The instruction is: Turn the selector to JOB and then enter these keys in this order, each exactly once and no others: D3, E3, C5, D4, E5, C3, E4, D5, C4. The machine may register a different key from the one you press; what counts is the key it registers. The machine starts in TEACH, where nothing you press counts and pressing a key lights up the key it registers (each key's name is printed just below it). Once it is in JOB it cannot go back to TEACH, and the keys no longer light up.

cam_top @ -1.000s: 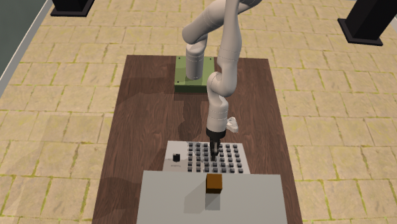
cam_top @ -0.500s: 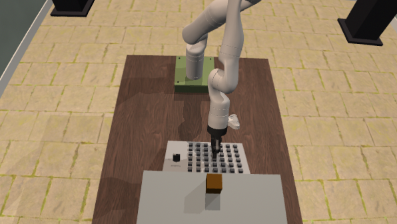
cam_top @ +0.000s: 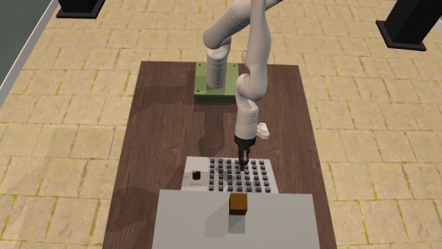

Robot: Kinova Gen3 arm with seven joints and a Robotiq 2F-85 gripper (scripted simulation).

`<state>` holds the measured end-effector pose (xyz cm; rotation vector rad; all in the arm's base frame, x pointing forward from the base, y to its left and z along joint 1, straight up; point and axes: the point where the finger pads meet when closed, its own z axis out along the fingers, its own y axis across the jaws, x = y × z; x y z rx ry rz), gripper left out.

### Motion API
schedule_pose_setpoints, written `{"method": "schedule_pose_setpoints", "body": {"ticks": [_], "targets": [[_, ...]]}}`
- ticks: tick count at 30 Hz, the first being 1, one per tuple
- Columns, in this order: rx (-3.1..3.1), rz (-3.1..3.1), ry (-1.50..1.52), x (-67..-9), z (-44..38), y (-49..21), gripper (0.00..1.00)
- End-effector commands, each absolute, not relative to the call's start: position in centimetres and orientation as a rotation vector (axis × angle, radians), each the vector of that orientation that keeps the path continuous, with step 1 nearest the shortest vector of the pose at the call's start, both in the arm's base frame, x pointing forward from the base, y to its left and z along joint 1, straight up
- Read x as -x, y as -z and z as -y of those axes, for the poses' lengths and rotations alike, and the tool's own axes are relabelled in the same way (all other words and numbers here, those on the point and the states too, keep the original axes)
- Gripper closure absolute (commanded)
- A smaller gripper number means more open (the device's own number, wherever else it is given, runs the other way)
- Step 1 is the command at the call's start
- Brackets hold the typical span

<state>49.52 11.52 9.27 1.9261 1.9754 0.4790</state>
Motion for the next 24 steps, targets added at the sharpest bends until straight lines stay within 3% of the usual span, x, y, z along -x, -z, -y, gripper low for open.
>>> {"method": "schedule_pose_setpoints", "body": {"ticks": [1, 24], "targets": [[-1.922, -1.957, -0.496, -49.2, -10.5, -9.4, 0.9], [-1.907, -1.961, -0.503, -50.4, -10.6, -7.8, 0.9]]}}
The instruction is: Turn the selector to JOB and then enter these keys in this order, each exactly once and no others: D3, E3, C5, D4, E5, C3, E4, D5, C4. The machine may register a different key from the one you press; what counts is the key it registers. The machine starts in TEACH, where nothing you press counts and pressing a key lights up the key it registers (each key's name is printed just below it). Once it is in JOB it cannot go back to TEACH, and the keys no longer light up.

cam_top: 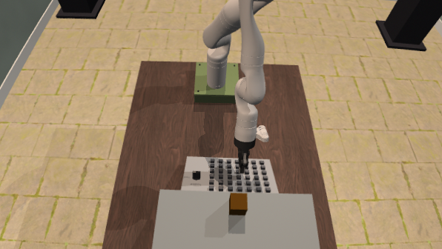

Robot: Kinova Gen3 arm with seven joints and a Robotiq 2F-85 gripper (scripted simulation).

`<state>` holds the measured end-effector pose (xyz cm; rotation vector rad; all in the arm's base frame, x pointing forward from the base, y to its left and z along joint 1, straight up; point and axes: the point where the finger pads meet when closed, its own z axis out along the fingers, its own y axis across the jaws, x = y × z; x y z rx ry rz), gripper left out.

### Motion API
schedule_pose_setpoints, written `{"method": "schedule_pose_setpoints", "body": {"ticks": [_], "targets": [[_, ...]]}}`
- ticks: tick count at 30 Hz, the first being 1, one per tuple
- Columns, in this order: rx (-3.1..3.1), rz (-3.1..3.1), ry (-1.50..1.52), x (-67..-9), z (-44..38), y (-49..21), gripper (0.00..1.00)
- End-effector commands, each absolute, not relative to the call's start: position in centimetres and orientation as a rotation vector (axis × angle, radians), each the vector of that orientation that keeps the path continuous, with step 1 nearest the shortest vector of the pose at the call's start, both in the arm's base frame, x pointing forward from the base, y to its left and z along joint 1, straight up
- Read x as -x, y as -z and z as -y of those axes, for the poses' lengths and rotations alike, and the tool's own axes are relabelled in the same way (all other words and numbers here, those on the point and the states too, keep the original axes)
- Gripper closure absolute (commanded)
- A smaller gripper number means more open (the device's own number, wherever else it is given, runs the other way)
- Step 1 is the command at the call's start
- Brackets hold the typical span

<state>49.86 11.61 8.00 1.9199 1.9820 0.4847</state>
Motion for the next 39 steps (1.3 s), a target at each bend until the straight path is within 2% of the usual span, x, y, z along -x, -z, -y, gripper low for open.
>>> {"method": "schedule_pose_setpoints", "body": {"ticks": [1, 39], "targets": [[-1.907, -1.961, -0.503, -50.43, -10.63, -7.7, 0.9], [-1.922, -1.956, -0.496, -50.42, -10.57, -7.2, 0.9]]}}
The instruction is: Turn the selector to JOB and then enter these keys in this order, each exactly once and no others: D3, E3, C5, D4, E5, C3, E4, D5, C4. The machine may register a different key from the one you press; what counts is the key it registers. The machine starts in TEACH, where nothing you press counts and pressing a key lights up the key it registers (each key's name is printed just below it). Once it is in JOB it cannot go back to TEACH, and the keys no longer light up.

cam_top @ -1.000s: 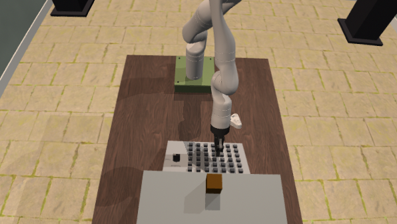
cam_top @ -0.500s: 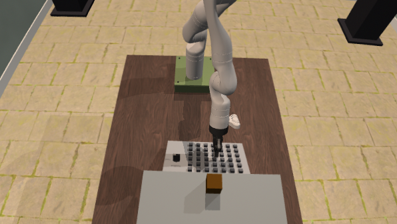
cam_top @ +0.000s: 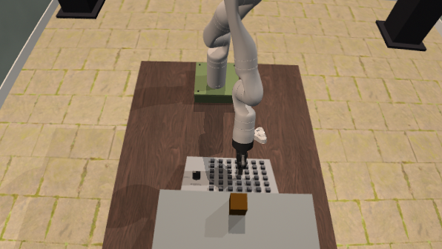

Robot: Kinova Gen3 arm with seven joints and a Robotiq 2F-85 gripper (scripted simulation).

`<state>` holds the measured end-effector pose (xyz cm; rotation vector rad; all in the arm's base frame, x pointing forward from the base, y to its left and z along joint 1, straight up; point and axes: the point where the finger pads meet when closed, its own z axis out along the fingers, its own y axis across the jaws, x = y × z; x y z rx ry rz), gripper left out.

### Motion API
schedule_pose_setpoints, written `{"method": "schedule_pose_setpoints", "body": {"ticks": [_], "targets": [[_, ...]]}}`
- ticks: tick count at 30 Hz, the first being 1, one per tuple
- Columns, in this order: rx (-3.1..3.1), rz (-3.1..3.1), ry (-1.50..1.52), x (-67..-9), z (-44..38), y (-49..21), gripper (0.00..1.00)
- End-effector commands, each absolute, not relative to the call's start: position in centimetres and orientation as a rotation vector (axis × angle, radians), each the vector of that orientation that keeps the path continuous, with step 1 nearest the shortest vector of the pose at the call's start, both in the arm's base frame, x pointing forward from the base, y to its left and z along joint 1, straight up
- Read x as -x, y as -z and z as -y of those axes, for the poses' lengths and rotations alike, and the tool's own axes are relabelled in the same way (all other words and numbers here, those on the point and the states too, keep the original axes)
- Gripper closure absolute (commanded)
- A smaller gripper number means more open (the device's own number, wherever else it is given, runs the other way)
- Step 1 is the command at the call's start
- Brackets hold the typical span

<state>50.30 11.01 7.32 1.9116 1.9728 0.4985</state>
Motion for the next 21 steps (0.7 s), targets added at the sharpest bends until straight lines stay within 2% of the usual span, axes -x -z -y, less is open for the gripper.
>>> {"method": "schedule_pose_setpoints", "body": {"ticks": [1, 21], "targets": [[-1.922, -1.956, -0.496, -50.44, -10.57, -7.16, 0.9], [-1.922, -1.956, -0.497, -50.77, -10.58, -6.58, 0.9]]}}
